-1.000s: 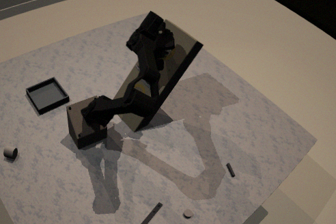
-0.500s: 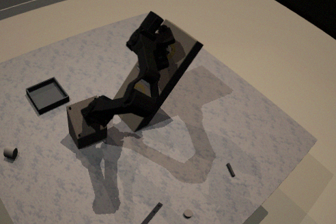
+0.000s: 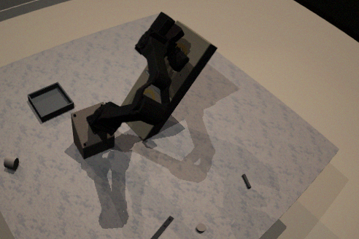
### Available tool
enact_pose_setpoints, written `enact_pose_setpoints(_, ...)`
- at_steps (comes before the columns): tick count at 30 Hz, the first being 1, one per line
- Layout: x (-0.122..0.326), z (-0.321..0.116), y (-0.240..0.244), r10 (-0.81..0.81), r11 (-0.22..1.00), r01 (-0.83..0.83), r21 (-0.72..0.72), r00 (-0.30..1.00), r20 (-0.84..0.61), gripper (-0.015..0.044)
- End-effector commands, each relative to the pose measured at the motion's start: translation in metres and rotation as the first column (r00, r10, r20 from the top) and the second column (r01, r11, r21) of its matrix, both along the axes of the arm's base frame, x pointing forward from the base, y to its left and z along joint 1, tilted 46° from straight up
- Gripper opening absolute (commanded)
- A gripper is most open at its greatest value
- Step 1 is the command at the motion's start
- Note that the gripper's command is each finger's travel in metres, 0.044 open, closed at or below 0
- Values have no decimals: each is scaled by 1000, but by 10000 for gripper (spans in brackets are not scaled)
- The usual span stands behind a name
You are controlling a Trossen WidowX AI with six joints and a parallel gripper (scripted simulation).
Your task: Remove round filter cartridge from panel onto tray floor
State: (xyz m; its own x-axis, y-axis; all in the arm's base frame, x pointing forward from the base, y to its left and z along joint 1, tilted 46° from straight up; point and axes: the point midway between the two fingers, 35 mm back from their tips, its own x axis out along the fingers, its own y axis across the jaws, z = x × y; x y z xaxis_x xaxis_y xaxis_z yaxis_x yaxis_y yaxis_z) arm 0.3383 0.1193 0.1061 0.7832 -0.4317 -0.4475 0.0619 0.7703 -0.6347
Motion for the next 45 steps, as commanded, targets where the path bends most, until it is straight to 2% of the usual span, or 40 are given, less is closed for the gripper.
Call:
enact_pose_setpoints(1,4,-3,-3,65,989,-75,-124,994,-86,0)
enact_pose_setpoints(12,4,-3,-3,181,882,-284,-376,941,-286,0)
enact_pose_setpoints(25,4,-3,-3,219,633,-532,-562,820,-530,0)
enact_pose_setpoints(31,0,-2,0,221,672,-503,-543,836,-502,0)
enact_pose_setpoints(45,-52,27,29,219,716,-467,-519,856,-469,0)
